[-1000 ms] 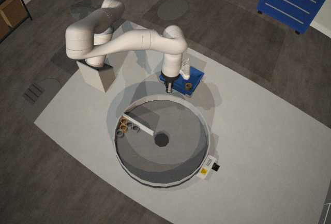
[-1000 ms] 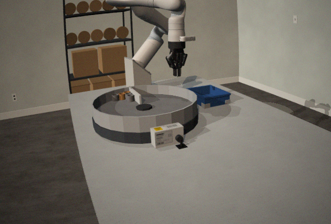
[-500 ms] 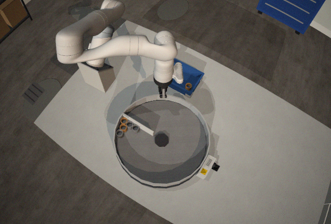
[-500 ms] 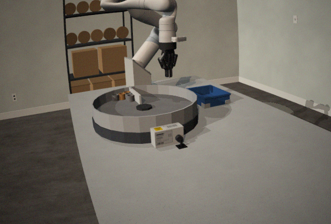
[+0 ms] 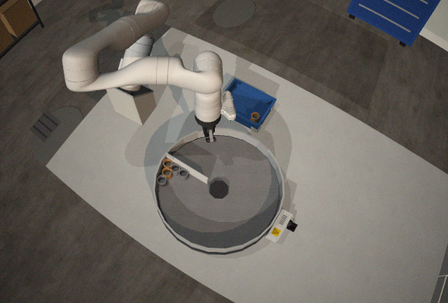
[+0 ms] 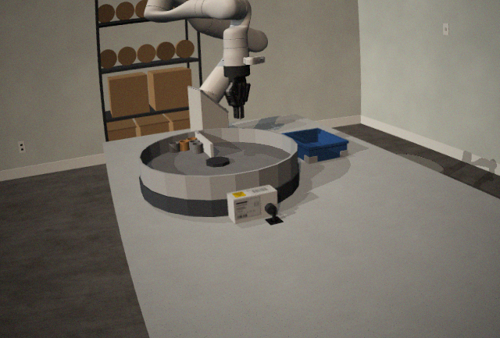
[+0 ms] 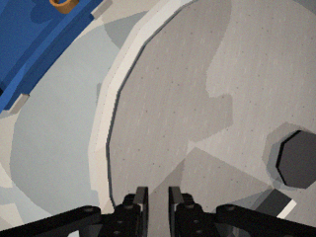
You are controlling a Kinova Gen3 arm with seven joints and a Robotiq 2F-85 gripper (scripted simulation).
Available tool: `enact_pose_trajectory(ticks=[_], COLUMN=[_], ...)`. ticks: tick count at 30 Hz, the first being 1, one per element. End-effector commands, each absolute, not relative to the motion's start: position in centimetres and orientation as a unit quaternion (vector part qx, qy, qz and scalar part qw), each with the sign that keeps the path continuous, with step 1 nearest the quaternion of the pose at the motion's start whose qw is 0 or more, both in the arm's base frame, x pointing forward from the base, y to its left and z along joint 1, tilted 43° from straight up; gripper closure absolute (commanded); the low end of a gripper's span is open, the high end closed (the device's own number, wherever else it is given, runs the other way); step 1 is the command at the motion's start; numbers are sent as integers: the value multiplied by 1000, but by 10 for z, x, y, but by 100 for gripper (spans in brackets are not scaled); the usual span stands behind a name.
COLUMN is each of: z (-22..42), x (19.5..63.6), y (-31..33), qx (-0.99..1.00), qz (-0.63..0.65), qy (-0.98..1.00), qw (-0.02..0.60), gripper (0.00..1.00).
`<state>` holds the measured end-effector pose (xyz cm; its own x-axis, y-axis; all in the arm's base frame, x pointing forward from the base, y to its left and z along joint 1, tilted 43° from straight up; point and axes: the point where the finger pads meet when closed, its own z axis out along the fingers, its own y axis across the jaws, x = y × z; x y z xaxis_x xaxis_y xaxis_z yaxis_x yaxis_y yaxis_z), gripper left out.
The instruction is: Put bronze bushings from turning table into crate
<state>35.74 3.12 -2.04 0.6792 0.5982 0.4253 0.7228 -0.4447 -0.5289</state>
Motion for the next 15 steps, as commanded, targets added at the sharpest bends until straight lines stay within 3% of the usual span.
enact_pose_trajectory(ticks=[1,5,15], z=[-28,-57,-57], x=[355,344,344], y=[23,-8,-8], qx=[-838,-806,-806], qz=[-95,-121,-121], qy=[-406,-468,-468], qw=[351,343,343], gripper=[86,86,86])
